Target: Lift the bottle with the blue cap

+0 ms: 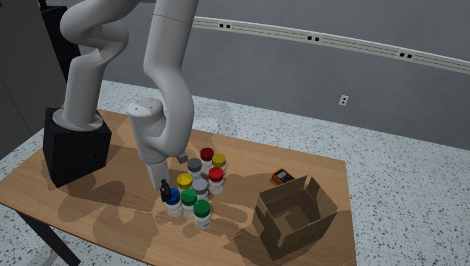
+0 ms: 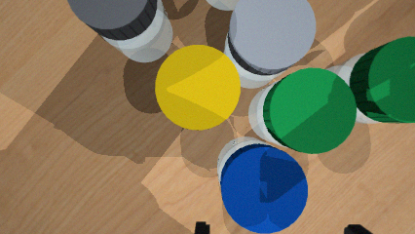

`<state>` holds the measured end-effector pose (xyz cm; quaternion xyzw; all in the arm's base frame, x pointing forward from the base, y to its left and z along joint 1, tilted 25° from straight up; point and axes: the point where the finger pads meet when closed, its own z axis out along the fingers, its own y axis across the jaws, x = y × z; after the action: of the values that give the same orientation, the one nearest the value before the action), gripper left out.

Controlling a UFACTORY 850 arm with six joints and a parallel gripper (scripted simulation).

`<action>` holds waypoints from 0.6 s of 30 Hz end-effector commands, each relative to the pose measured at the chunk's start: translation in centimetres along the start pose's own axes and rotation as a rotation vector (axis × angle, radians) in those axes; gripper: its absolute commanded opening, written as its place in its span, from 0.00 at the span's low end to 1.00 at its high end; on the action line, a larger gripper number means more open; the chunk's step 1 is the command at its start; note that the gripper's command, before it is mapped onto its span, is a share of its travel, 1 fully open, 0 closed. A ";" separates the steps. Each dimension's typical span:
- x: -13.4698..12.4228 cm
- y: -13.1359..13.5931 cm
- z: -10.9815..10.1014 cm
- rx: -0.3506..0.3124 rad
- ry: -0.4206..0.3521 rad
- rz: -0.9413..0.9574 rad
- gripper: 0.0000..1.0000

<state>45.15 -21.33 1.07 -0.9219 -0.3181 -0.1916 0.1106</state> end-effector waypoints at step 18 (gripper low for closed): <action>0.0 0.1 2.2 -0.002 0.001 0.000 0.79</action>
<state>45.65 -20.72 -0.59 -0.9219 -0.3181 -0.1912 0.1110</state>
